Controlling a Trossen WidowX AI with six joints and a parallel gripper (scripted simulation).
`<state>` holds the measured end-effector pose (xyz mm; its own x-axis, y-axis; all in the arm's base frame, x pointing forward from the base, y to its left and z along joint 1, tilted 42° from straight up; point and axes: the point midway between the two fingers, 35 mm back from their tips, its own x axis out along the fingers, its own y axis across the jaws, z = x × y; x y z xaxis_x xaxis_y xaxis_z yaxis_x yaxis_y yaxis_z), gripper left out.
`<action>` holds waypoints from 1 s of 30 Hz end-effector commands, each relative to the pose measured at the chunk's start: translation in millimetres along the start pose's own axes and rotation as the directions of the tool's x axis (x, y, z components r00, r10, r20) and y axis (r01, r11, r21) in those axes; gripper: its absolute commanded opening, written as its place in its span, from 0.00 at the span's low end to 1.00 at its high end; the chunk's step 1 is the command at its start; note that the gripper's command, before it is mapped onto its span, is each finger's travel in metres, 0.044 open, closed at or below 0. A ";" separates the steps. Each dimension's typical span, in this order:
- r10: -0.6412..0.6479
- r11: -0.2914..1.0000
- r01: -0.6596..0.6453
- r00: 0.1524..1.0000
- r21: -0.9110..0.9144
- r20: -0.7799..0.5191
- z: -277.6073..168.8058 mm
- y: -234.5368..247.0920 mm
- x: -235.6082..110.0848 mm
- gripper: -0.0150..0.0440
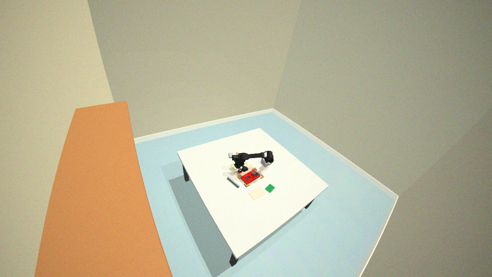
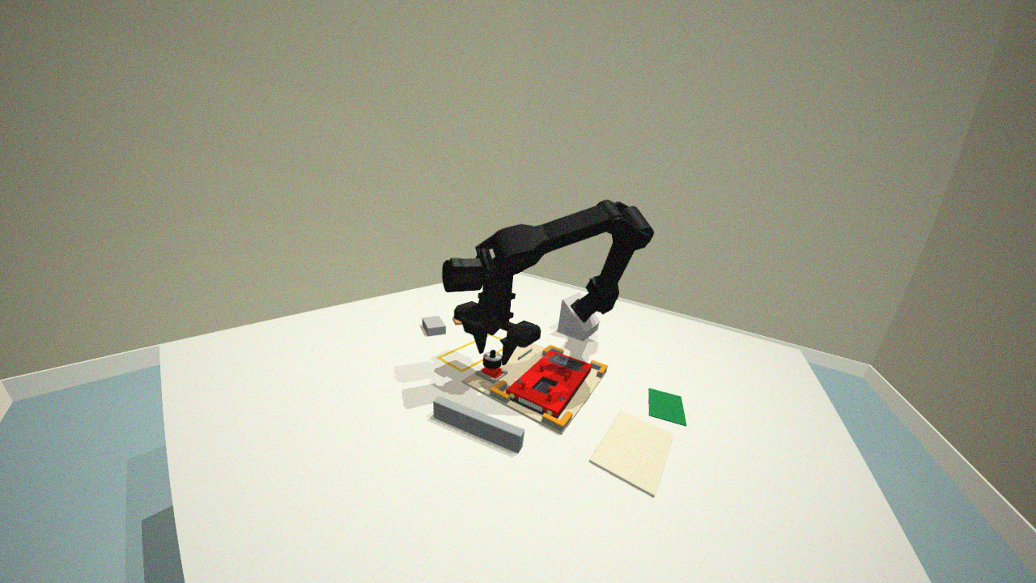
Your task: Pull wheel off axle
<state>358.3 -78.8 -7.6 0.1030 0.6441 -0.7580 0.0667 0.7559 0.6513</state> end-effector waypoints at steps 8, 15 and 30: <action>0.001 1.000 -0.001 1.000 0.001 -0.003 -0.8 0.3 4.9 0.60; 0.001 1.000 -0.001 1.000 0.001 -0.003 -0.8 0.3 4.8 0.48; 0.001 1.000 -0.001 1.000 0.002 -0.002 -0.6 0.1 0.5 0.25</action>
<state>356.4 -75.7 -10.4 0.0950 0.6476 -0.7560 0.0727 0.7529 0.6541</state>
